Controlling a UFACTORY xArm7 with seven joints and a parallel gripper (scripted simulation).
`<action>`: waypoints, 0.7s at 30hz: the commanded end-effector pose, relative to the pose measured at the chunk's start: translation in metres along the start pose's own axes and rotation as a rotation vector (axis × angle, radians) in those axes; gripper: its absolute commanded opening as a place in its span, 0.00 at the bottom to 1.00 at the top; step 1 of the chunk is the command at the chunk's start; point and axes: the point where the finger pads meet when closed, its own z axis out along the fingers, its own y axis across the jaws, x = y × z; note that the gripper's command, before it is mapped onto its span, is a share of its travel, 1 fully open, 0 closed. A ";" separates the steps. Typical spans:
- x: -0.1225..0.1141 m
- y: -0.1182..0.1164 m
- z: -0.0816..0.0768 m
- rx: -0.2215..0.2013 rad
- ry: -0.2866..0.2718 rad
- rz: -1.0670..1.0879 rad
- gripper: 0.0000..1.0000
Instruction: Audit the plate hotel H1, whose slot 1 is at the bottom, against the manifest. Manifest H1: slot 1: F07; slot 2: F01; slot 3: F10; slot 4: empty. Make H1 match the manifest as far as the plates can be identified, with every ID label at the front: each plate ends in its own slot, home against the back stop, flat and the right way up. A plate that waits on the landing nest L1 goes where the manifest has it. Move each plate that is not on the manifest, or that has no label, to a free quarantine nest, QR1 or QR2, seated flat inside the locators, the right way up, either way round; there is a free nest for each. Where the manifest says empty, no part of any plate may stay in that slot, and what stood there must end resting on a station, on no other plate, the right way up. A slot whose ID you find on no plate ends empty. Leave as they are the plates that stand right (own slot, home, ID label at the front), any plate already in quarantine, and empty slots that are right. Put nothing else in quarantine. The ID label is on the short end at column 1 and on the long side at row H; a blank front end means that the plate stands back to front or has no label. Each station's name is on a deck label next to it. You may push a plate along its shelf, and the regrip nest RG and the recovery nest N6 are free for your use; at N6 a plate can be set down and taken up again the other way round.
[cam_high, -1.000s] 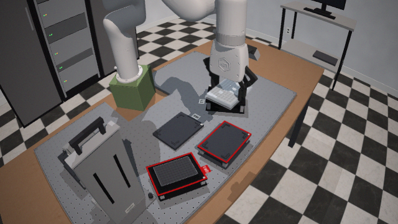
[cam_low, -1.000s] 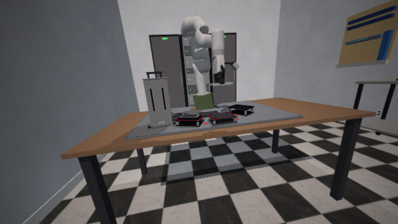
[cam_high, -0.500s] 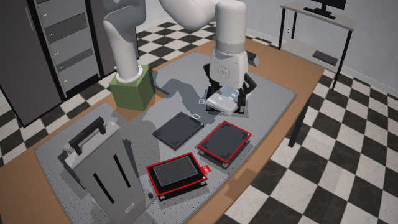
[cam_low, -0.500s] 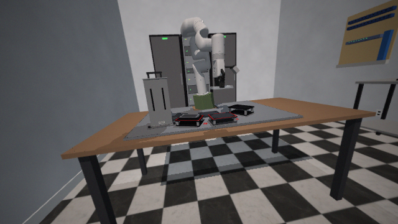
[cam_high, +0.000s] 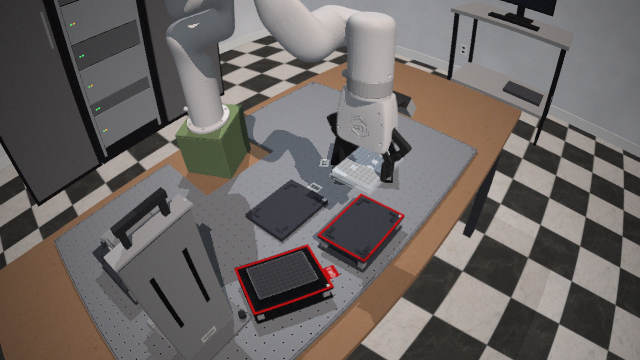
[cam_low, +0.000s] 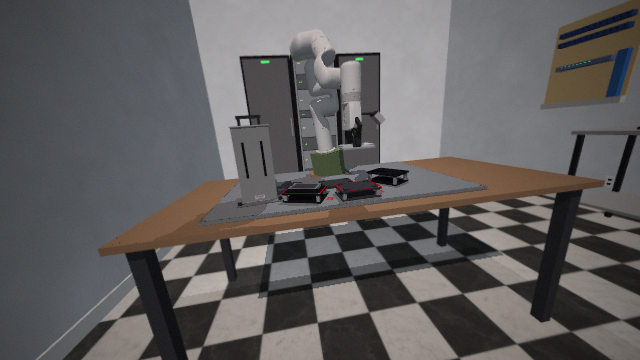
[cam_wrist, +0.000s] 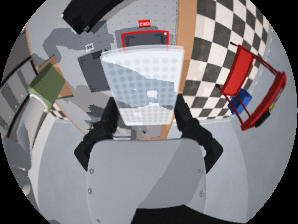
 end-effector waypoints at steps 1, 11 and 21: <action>0.000 0.002 0.004 -0.005 0.000 0.000 0.00; 0.000 0.002 0.017 -0.005 0.000 0.000 0.00; 0.000 0.002 0.032 -0.005 0.000 0.000 0.00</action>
